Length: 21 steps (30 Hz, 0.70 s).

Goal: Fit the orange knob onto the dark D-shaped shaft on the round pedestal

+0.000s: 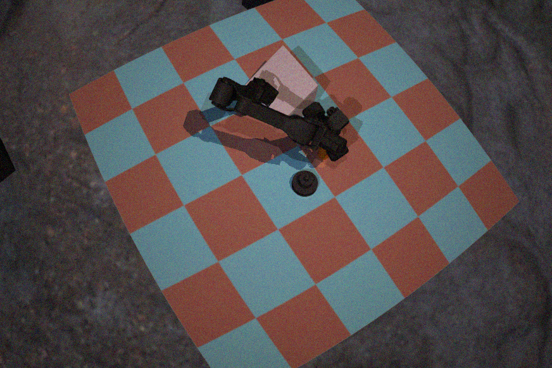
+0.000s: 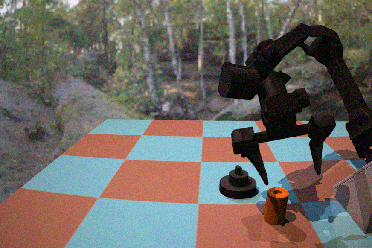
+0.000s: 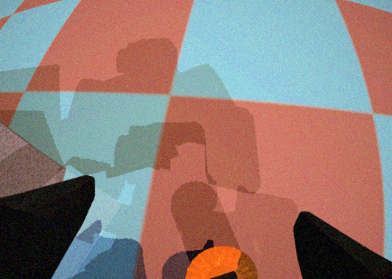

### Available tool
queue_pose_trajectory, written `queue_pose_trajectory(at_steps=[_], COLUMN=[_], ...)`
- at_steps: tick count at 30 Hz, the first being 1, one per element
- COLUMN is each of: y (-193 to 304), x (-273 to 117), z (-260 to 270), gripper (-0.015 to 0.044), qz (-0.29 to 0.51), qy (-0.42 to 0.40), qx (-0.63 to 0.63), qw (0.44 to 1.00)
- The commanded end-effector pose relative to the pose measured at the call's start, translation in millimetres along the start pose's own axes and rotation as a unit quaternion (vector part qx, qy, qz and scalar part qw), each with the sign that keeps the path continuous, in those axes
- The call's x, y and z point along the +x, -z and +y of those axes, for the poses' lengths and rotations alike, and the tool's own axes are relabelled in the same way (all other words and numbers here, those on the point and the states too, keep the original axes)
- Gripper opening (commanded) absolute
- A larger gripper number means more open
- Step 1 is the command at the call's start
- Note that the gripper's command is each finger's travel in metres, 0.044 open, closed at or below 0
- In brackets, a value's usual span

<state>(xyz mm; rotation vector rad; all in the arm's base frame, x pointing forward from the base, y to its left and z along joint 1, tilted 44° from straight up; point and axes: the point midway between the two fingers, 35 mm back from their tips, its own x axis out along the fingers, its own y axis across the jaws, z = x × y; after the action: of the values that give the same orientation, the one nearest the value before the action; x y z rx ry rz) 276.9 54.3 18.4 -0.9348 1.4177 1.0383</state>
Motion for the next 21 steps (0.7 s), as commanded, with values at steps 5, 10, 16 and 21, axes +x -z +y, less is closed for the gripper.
queue_pose_trajectory(at_steps=[5,10,16,21], y=[-13.8,-14.8,-14.8,-14.7], x=[-30.1,-31.4,-31.4,-31.3], z=[-3.3,-3.7,-3.7,-3.7], gripper=[0.0440,0.0440,0.0440,0.0440], qz=[0.345,0.351,0.351,0.337], qy=[0.089,0.094,0.094,0.136], qx=[-0.010,-0.011,-0.011,0.103], qw=[0.934,0.932,0.932,0.926])
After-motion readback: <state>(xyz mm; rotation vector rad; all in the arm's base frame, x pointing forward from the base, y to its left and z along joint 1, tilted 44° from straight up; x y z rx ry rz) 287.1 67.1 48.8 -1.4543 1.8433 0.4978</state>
